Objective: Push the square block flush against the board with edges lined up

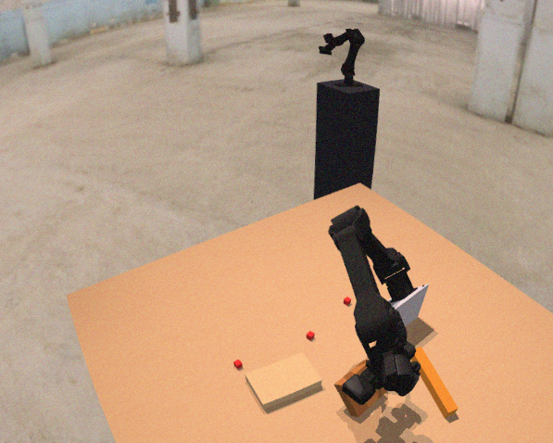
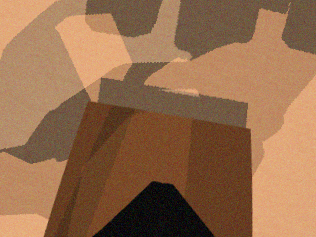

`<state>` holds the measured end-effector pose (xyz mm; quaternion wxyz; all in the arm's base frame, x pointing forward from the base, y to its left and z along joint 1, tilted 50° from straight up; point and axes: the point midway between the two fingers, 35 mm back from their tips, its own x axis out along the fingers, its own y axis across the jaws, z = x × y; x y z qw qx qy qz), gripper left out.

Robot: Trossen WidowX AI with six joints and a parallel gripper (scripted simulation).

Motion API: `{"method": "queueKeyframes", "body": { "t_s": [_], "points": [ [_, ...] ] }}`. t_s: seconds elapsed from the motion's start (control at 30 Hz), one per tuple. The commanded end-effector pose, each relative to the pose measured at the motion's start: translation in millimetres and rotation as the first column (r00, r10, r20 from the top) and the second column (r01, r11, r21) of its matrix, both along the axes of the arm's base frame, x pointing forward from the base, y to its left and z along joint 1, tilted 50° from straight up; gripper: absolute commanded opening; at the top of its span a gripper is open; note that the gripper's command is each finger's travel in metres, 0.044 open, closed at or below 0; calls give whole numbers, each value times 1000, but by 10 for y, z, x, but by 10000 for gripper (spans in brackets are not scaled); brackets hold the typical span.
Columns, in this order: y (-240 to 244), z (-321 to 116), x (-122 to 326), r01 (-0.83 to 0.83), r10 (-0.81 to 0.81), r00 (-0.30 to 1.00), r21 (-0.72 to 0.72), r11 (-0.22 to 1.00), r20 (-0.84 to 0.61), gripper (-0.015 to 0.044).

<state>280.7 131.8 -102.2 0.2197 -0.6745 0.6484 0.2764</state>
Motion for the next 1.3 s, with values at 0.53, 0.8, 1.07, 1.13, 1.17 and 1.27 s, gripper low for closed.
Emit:
{"method": "queueKeyframes", "body": {
  "t_s": [0.53,0.8,1.07,1.13,1.17,1.27],
  "points": [
    [133,-110,1,-5,5,1000,4,1000,8,0],
    [219,-210,-17,-5,5,1000,5,1000,8,0],
    [300,-308,-40,-5,5,1000,5,1000,9,0],
    [307,-317,-42,-5,5,1000,5,1000,9,0],
    [317,-257,-16,-11,11,1000,9,1000,16,0],
    [531,-78,-13,-8,8,1000,8,1000,11,0]
  ]
}}
